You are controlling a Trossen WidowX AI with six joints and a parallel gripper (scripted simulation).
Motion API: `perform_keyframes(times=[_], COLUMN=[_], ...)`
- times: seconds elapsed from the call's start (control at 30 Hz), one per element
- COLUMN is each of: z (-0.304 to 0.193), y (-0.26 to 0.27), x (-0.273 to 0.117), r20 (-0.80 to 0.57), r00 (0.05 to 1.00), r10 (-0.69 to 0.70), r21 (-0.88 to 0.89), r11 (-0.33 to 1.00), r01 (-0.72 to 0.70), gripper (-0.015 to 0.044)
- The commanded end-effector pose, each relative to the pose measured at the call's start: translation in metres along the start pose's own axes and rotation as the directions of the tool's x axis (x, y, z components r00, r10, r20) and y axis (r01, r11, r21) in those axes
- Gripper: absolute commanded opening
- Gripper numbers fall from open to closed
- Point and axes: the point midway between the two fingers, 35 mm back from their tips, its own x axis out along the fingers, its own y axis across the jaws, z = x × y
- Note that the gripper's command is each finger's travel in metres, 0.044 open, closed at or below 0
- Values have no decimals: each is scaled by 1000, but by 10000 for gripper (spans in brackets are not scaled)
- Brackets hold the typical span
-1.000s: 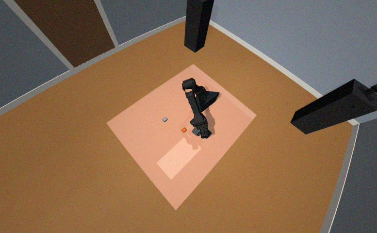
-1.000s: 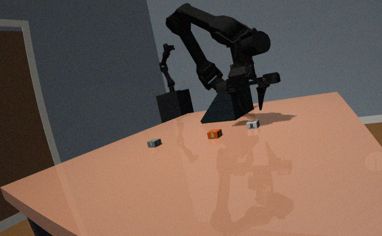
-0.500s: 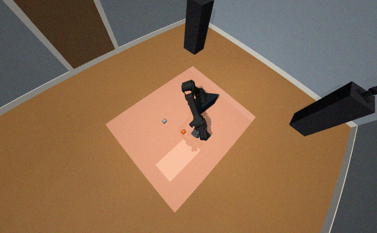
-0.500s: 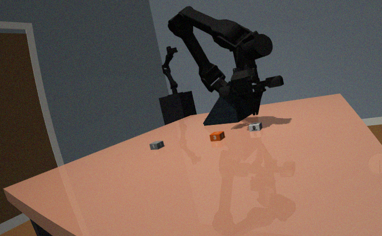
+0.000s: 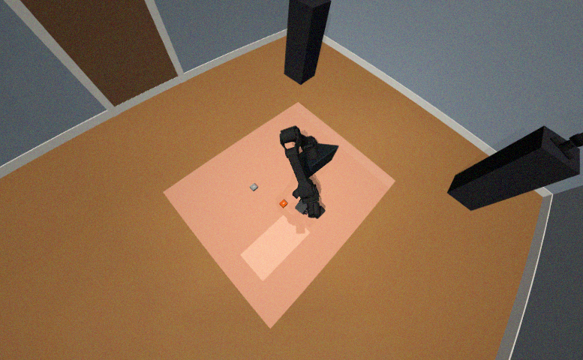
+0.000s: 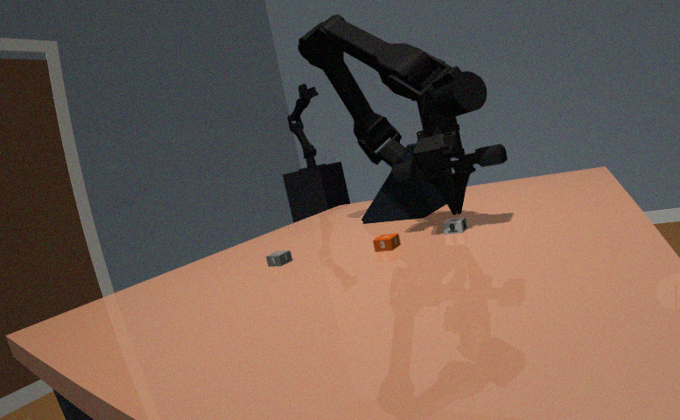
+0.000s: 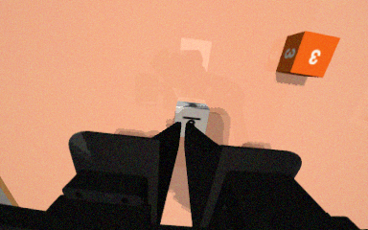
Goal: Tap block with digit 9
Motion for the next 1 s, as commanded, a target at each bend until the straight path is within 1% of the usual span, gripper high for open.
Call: perform_keyframes(times=[0.0,0.33,0.43,0.57,0.67,0.87,0.97], z=[0,0,0,0,5,15,15], y=[-1,-1,-1,-1,7,32,34], x=[7,14,-12,-16,-29,-91,-98], r20=[3,3,2,2,3,3,3], r00=[1000,1000,1000,1000,1000,1000,1000], r10=[-4,-5,-3,-3,-1,2,2], r21=[-4,-4,-4,-4,-4,-4,-4], r11=[1000,1000,1000,1000,1000,1000,1000], r01=[4,5,3,3,1,-2,-2], gripper=[20,20,20,20,99,256,335])
